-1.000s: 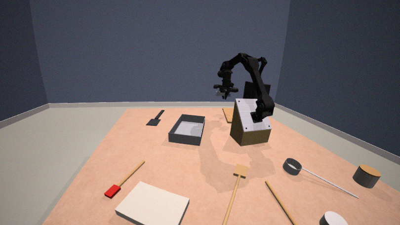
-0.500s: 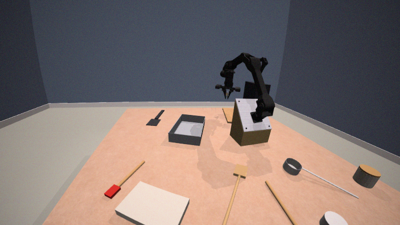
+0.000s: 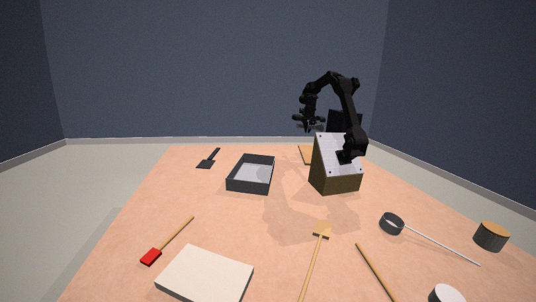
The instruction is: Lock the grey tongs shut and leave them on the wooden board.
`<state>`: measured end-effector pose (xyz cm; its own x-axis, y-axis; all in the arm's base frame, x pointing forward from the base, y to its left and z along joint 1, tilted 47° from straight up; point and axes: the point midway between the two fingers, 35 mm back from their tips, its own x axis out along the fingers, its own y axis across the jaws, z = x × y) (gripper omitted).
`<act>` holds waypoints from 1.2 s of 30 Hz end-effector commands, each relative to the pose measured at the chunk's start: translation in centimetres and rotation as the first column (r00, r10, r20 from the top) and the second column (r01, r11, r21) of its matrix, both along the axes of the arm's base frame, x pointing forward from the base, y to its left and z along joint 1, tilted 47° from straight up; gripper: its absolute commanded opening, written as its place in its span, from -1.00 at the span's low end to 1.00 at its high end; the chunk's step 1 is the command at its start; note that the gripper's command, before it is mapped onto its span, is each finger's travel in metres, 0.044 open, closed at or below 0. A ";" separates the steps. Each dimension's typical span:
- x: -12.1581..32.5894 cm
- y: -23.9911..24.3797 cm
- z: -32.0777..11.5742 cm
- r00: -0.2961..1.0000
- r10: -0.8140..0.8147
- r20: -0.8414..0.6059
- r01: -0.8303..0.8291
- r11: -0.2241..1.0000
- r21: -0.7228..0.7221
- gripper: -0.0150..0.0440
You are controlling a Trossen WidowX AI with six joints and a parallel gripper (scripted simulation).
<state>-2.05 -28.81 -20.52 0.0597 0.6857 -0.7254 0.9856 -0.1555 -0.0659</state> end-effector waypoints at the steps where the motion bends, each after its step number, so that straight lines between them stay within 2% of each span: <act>1: -0.8 -0.2 0.3 0.991 0.100 0.085 -0.098 0.995 -0.024 -1.00; 9: -1.9 0.0 0.4 0.926 0.284 0.249 -0.275 0.959 -0.069 -1.00; 17: -3.1 0.2 0.4 0.801 0.451 0.394 -0.432 0.891 -0.141 -1.00; 26: -4.3 0.5 0.5 0.598 0.606 0.525 -0.572 0.781 -0.250 -1.00; 36: -5.7 0.9 0.5 0.317 0.721 0.616 -0.668 0.631 -0.395 -1.00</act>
<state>-7.13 -27.67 -20.28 0.0562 0.6908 -0.7209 0.5470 0.5827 0.6010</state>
